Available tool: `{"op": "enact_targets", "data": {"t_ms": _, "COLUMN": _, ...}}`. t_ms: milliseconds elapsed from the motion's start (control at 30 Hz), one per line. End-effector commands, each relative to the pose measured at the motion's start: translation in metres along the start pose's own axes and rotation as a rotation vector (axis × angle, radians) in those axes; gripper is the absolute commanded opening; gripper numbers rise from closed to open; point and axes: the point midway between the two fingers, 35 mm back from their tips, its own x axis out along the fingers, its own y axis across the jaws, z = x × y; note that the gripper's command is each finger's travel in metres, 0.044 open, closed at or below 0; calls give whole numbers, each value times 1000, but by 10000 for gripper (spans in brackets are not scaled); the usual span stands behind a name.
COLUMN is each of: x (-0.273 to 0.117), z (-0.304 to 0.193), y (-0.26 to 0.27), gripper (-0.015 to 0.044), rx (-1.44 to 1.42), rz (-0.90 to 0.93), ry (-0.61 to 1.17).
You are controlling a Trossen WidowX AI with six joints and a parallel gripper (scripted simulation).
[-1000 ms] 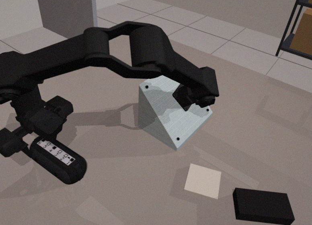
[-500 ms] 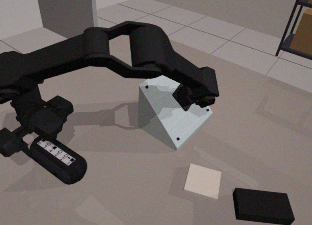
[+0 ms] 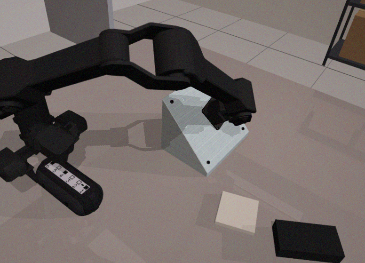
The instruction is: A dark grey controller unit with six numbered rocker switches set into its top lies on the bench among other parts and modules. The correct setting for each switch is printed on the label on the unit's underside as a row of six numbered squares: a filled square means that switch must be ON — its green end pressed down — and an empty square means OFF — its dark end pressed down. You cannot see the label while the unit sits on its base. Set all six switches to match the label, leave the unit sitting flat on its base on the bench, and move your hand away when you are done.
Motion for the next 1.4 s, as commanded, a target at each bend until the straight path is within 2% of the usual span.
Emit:
{"op": "enact_targets", "data": {"t_ms": 0, "x": -6, "z": 1, "y": -1, "gripper": 336, "rx": -6, "rz": -5, "ry": 4}}
{"op": "enact_targets", "data": {"t_ms": 1367, "x": -36, "z": 14, "y": -1, "gripper": 336, "rx": -6, "rz": -5, "ry": 4}}
